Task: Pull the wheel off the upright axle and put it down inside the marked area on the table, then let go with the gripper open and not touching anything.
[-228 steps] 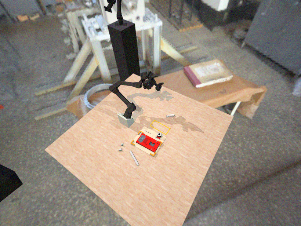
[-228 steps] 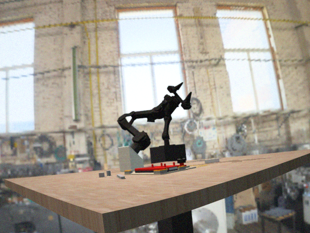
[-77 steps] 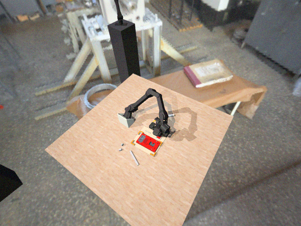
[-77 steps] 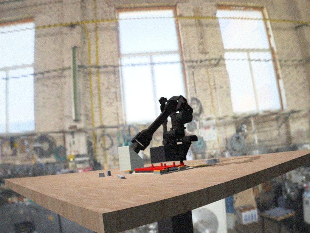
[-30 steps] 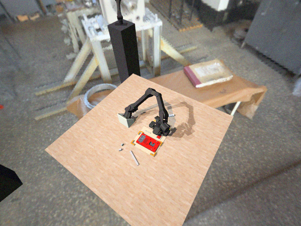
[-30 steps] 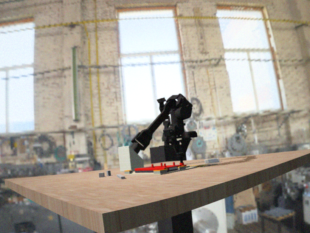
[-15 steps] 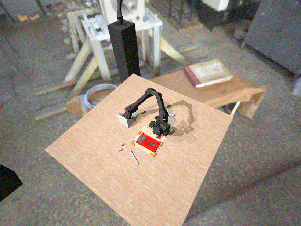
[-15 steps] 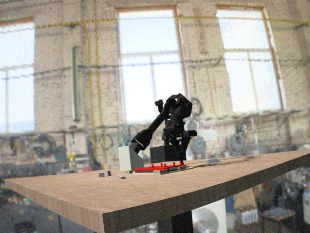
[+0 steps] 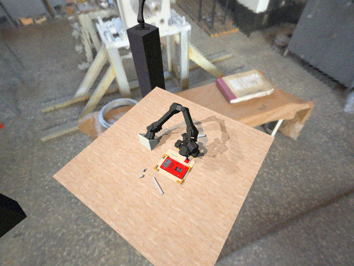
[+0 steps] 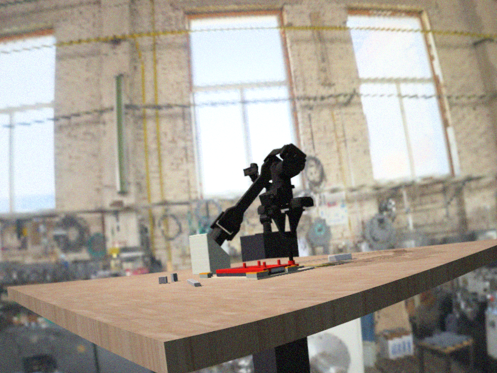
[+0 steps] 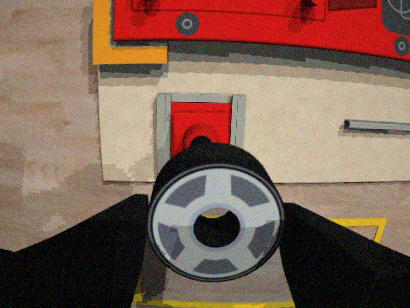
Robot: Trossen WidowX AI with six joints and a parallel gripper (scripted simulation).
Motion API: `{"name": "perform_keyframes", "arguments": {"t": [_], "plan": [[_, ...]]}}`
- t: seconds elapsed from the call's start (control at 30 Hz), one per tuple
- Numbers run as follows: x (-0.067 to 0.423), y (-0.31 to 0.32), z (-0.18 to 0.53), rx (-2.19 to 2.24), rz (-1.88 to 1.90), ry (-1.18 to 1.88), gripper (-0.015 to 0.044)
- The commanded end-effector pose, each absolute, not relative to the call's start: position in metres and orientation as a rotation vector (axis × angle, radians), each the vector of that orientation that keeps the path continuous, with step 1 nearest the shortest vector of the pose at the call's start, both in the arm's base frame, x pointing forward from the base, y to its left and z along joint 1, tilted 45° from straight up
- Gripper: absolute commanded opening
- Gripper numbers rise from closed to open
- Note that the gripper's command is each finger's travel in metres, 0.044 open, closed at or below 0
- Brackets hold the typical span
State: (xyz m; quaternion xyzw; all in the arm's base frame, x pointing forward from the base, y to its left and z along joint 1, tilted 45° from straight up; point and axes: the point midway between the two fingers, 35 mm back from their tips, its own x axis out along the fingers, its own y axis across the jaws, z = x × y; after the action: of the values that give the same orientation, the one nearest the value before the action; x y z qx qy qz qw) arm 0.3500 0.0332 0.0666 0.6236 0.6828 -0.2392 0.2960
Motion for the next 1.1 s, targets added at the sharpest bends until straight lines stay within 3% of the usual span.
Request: {"name": "perform_keyframes", "arguments": {"t": [0.0, 1.07], "plan": [[0.347, 0.040, 0.069, 1.654, -0.639, 1.824, 0.0000], [0.288, 0.094, 0.140, 1.650, -0.629, 1.820, 0.0000]]}}
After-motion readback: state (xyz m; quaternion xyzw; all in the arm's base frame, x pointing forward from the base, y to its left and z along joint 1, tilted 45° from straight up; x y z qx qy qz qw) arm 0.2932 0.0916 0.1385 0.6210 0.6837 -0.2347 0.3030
